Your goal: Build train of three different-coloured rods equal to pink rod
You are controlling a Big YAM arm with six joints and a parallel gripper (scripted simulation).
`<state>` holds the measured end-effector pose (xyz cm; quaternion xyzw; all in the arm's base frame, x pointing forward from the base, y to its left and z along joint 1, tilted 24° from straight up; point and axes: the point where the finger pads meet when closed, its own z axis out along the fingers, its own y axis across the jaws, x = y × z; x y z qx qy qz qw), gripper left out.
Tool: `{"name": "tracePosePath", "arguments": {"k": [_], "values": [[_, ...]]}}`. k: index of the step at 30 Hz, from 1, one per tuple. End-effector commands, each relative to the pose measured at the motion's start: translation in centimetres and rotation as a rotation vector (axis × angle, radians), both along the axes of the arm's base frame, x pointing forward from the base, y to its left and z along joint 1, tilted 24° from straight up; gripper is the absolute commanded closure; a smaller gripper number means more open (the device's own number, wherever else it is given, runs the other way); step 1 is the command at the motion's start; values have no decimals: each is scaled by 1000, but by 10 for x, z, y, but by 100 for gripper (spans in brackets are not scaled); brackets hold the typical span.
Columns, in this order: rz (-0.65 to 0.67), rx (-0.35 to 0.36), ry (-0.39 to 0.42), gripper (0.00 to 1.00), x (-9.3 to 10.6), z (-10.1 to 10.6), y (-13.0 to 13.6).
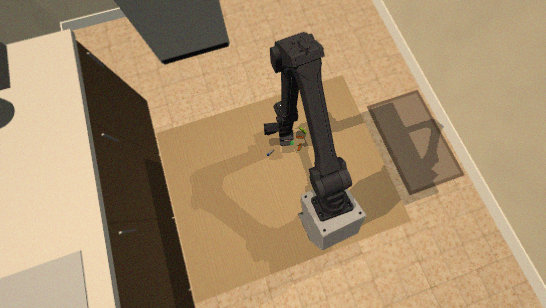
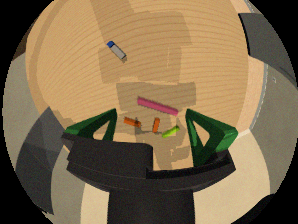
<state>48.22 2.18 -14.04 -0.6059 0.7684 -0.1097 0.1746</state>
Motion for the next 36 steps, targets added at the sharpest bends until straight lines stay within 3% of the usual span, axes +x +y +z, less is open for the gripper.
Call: {"name": "tracePosePath", "arguments": {"k": [1, 4, 5, 11, 12, 18, 19, 25, 26, 30, 31, 32, 36], "values": [[-99, 33, 6, 0, 4, 2, -16], [-89, 33, 2, 0, 2, 6, -11], [-216, 86, 21, 0, 6, -3, -33], [-216, 85, -5, 0, 13, 9, -34], [-330, 136, 24, 0, 10, -4, -51], [-315, 134, 15, 0, 11, 3, -44], [-436, 183, 26, 0, 14, -4, -68], [-435, 182, 8, 0, 16, 6, -69], [-531, 225, 27, 0, 17, -4, -84], [-529, 225, 4, 0, 22, 8, -85], [-530, 225, 7, 0, 21, 7, -85], [-613, 262, 28, 0, 19, -3, -98], [-612, 262, 15, 0, 20, 4, -98]]}}
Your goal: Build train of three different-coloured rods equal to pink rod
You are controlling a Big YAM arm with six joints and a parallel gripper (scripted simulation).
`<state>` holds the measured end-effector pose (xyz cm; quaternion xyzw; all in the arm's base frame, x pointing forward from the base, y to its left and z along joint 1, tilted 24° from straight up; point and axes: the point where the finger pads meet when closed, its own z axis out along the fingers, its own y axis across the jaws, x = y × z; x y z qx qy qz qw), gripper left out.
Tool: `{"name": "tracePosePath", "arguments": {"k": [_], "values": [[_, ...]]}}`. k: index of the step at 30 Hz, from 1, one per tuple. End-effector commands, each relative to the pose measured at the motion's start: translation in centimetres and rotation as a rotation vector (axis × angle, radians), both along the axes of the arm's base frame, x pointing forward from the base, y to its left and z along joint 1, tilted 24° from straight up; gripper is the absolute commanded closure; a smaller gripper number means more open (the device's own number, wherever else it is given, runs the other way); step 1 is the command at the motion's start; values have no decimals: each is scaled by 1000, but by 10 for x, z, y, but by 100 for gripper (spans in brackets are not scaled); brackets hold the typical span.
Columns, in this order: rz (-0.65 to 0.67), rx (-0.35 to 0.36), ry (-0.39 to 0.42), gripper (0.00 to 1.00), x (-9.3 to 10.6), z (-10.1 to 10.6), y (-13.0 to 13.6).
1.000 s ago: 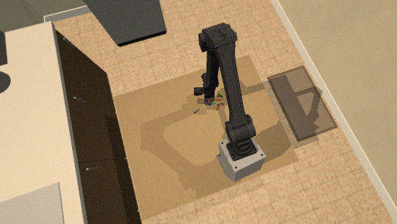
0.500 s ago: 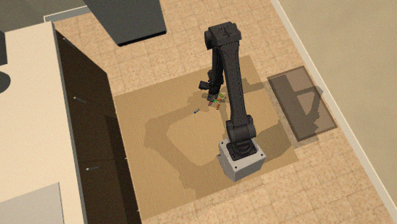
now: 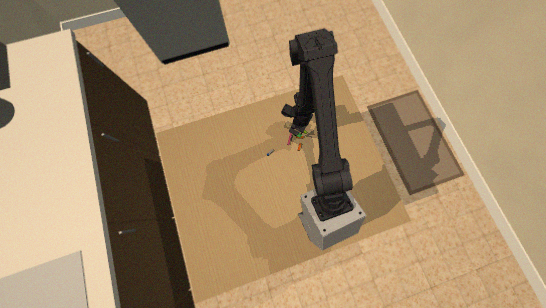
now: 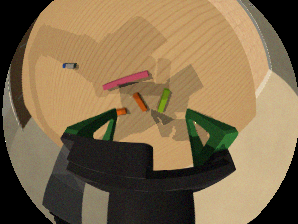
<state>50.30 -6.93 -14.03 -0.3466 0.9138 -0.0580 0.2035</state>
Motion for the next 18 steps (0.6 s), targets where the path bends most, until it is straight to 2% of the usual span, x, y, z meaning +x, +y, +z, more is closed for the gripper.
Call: {"name": "tracePosePath", "arguments": {"k": [1, 3, 7, 11, 12, 18], "values": [[-118, 55, 15, 0, -1, -3, -18], [-118, 53, 11, 0, 0, -1, -18], [-221, 101, 13, 0, 1, -2, -36], [-230, 103, 4, 0, 1, 5, -37], [-211, 102, 5, 77, 2, 5, -28], [-209, 102, 5, 77, 3, 5, -27]]}}
